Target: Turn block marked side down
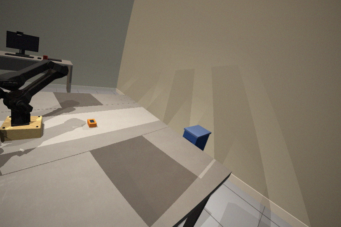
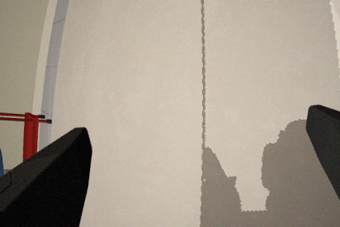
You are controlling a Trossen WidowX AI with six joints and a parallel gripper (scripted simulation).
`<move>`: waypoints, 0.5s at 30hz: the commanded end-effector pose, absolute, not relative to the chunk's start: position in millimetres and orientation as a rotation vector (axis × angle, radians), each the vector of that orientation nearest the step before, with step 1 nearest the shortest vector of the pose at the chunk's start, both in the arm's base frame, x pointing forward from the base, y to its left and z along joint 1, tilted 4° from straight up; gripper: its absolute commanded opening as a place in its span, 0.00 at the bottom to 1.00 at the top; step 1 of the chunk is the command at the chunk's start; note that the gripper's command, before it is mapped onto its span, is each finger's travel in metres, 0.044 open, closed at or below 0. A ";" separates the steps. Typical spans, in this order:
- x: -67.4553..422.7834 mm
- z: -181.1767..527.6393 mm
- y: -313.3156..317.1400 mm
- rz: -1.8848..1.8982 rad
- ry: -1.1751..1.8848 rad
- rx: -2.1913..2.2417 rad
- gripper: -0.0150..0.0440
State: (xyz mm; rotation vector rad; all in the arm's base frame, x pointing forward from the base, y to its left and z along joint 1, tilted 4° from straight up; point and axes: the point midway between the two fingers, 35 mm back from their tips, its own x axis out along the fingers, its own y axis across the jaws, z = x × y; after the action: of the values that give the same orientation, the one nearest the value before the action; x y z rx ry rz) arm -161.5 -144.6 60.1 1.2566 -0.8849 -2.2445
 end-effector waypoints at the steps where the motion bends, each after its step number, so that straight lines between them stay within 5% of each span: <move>1: -160.5 60.4 -145.9 -2.240 -0.874 1.260 0.98; 15: -54.8 85.6 -231.9 -1.767 -0.027 1.347 1.00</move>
State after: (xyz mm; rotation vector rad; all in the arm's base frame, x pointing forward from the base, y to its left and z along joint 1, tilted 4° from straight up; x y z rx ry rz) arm -81.4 -219.0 82.9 1.3543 -0.2079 -1.8719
